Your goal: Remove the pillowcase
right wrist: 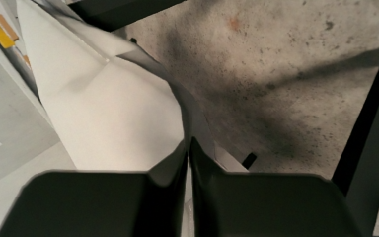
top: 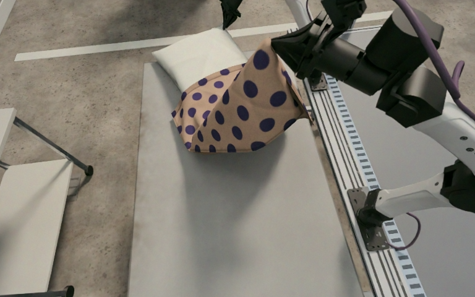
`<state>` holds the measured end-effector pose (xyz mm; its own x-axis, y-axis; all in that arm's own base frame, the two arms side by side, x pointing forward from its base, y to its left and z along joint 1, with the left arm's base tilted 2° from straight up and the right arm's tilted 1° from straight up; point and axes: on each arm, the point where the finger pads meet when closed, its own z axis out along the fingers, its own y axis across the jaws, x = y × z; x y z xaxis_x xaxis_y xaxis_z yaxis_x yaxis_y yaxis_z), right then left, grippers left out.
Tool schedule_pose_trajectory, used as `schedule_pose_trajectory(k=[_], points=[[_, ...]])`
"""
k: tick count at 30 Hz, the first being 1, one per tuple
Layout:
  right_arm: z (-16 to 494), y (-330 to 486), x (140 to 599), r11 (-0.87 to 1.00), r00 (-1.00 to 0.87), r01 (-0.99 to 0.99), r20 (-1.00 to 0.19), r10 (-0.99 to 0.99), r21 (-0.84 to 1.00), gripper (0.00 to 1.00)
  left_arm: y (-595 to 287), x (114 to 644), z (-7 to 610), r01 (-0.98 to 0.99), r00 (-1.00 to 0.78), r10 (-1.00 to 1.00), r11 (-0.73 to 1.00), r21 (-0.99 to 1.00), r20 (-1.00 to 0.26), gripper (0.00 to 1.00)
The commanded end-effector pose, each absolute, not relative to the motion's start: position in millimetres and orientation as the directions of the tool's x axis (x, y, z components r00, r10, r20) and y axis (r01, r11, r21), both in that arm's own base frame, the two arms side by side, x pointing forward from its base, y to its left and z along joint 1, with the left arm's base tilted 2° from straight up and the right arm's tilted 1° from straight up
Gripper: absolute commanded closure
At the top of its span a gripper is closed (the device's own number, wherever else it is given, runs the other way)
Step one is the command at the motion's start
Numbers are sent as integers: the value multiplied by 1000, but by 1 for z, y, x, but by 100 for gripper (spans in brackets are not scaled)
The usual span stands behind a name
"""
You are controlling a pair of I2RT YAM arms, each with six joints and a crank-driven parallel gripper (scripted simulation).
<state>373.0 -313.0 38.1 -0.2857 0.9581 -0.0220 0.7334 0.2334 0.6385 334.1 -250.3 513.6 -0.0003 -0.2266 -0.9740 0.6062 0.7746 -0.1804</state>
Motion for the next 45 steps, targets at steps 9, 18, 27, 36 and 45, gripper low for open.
schedule_pose_trajectory(k=[9, 18, 27, 36, 45], points=[[60, -315, 381, 270, -290, 707, -81, 954, 654, 99, -222, 305, 611, 633, 298, -313, 772, -59, -902, 99], [60, -315, 381, 270, -290, 707, -81, 954, 654, 99, -214, 295, 629, 626, 377, -308, 780, -5, -873, 99], [60, -315, 381, 270, -290, 707, -81, 954, 654, 99, -212, 294, 631, 623, 367, -327, 782, -32, -871, 99], [61, -321, 377, 262, -276, 709, -84, 957, 655, 99, -213, 287, 634, 627, 377, -327, 779, -21, -867, 99], [61, -322, 376, 260, -273, 709, -84, 958, 656, 99, -194, 282, 621, 609, 349, -296, 793, -25, -889, 99]])
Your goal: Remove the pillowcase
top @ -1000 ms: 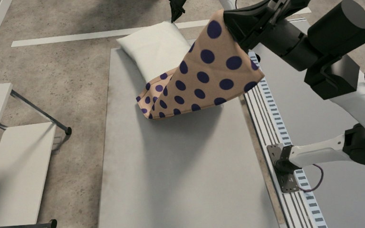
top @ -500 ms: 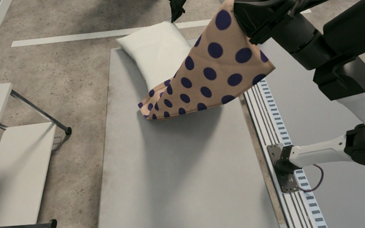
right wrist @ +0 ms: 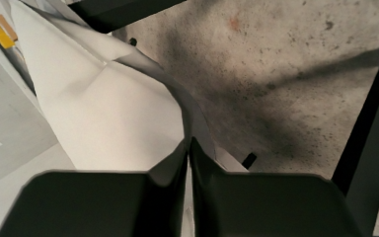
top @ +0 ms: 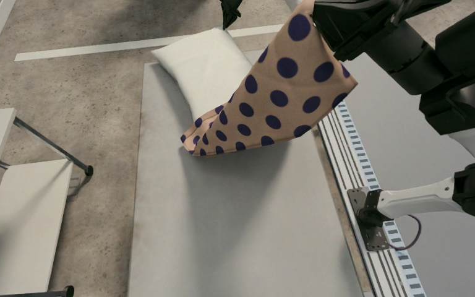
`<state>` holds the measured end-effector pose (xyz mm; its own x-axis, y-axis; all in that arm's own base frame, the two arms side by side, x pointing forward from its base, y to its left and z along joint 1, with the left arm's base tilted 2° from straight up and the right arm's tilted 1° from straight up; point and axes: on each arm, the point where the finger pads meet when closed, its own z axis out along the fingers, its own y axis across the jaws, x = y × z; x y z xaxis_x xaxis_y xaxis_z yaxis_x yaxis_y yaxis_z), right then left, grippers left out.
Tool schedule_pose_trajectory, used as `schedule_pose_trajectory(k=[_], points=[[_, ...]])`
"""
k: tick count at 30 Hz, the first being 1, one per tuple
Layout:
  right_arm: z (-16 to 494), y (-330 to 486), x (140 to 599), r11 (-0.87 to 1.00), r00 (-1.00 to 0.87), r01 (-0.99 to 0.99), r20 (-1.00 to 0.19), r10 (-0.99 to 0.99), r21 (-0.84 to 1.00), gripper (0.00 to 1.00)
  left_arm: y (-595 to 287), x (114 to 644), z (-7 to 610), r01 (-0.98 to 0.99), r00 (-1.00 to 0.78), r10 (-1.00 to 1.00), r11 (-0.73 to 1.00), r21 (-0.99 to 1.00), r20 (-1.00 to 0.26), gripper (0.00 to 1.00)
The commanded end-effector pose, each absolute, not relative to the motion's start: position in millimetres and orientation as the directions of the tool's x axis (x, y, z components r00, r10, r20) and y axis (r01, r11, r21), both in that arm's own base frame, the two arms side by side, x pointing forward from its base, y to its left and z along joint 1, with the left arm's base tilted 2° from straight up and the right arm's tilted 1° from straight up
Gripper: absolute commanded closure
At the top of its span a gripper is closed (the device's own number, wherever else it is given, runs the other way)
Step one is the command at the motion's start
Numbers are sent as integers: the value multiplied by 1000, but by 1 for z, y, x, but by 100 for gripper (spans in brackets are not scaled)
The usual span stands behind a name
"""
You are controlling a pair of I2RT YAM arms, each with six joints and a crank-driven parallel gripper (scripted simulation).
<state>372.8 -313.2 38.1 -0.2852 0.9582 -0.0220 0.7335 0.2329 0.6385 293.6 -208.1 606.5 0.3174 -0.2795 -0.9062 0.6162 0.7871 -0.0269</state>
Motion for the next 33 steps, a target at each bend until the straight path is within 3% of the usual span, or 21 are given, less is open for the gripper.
schedule_pose_trajectory(k=[1, 18, 25, 33], points=[[61, -322, 376, 260, -273, 709, -84, 958, 656, 99, -195, 289, 606, 603, 319, -275, 797, -30, -907, 99], [61, -322, 376, 260, -273, 709, -84, 958, 656, 99, -150, 278, 599, 521, 338, -233, 853, -25, -912, 99], [61, -321, 377, 262, -276, 708, -84, 957, 655, 99, -138, 258, 627, 510, 404, -264, 860, -24, -876, 99], [61, -318, 379, 269, -285, 706, -84, 955, 655, 99, -141, 269, 621, 506, 385, -256, 862, -29, -887, 99]])
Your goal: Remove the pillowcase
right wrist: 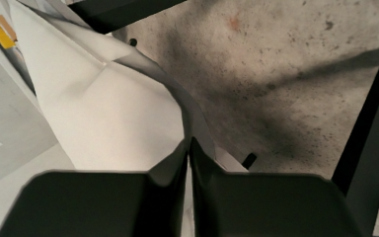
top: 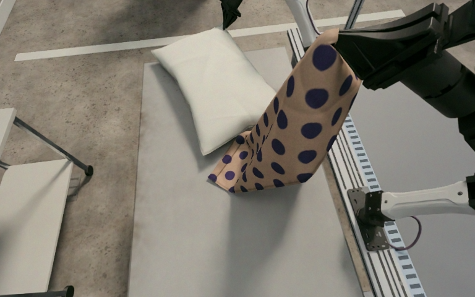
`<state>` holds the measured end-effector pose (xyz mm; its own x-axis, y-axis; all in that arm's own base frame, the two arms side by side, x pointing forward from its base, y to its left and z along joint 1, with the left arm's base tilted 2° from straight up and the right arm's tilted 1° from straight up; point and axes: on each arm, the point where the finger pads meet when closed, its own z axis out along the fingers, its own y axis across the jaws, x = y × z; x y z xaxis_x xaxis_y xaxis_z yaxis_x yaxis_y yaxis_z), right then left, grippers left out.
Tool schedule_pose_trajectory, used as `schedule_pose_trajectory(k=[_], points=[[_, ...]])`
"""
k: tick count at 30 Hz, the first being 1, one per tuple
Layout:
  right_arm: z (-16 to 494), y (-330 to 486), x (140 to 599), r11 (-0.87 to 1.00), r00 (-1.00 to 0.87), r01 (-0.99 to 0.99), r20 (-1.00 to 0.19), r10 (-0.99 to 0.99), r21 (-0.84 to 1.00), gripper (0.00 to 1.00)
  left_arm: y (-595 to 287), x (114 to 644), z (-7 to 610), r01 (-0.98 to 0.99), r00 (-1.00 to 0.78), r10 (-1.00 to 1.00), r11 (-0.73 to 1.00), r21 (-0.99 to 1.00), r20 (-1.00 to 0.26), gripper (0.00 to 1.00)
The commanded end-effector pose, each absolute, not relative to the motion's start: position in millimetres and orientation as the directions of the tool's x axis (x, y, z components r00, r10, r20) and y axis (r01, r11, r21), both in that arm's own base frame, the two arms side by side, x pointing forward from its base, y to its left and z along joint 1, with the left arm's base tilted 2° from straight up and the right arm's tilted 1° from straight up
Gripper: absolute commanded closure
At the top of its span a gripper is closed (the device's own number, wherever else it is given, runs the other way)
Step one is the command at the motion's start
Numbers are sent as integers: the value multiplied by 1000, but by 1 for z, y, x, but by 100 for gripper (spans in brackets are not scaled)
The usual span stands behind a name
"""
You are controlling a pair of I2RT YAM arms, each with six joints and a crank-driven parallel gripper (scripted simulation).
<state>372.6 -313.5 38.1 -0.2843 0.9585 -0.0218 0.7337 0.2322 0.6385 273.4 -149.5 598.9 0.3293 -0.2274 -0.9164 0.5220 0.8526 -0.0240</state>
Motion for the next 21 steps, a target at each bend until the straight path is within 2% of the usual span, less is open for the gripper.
schedule_pose_trajectory(k=[1, 5, 12, 21], points=[[61, -318, 379, 269, -285, 706, -84, 955, 655, 99, -143, 265, 619, 514, 383, -259, 857, -28, -887, 99], [61, -317, 380, 271, -288, 705, -85, 954, 655, 99, -132, 255, 627, 501, 404, -258, 865, -24, -878, 99], [61, -317, 380, 271, -288, 705, -85, 954, 655, 99, -113, 263, 596, 445, 337, -196, 895, -27, -921, 99], [61, -317, 380, 271, -288, 705, -85, 954, 655, 99, -85, 249, 600, 372, 362, -168, 928, -23, -917, 99]])
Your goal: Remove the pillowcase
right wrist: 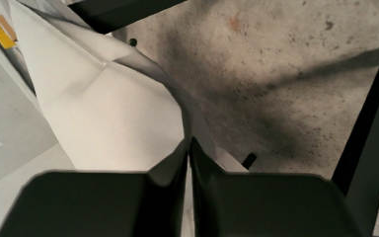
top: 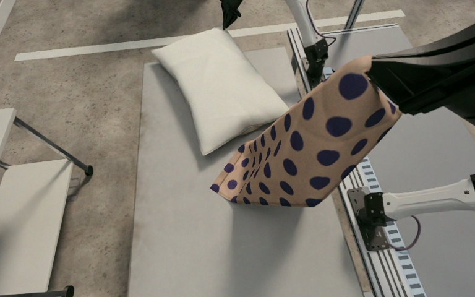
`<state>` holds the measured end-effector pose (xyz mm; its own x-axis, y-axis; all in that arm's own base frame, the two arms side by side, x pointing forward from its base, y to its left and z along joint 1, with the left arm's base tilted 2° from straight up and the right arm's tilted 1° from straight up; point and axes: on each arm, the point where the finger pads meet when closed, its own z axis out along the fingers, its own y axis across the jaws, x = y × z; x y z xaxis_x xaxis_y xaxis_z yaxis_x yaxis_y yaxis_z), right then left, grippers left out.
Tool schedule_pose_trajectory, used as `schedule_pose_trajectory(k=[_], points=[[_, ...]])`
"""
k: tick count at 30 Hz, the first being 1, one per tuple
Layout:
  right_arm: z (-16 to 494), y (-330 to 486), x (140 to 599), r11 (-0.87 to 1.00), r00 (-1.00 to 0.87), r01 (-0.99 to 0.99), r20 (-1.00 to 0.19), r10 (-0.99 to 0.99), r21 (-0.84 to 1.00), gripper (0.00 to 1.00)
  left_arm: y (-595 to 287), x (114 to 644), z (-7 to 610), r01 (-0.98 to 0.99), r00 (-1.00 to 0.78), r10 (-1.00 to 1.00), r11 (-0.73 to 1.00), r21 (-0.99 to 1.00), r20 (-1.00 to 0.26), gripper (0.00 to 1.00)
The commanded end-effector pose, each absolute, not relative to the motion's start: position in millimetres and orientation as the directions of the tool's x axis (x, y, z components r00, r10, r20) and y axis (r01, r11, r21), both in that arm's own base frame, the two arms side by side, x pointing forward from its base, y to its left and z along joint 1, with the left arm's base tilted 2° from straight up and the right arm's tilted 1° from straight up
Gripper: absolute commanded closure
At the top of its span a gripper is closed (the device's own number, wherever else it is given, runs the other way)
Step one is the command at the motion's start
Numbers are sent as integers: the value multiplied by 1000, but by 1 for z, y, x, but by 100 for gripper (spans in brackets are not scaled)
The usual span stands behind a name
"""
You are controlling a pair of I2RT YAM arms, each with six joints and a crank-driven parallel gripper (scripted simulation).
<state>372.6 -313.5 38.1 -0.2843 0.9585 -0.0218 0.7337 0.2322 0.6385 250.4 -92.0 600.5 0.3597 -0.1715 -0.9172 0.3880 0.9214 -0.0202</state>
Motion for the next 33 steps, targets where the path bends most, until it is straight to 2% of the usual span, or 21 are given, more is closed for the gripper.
schedule_pose_trajectory(k=[1, 7, 8, 19, 23, 33], points=[[61, -317, 380, 271, -288, 705, -85, 954, 655, 99, -82, 250, 597, 361, 355, -161, 932, -24, -921, 99], [61, -317, 380, 271, -288, 705, -85, 954, 655, 99, -75, 252, 603, 336, 378, -154, 942, -19, -913, 99], [61, -317, 380, 271, -288, 705, -85, 954, 655, 99, -71, 229, 623, 338, 436, -166, 941, -10, -884, 99], [61, -317, 380, 271, -288, 705, -85, 954, 655, 99, -74, 242, 616, 334, 411, -164, 942, -20, -897, 99], [18, -310, 375, 227, -289, 737, -6, 957, 636, 99, -74, 243, 615, 334, 409, -164, 942, -20, -898, 99], [4, -310, 374, 232, -292, 739, -10, 956, 633, 99, -74, 244, 615, 334, 408, -164, 942, -20, -898, 99]])
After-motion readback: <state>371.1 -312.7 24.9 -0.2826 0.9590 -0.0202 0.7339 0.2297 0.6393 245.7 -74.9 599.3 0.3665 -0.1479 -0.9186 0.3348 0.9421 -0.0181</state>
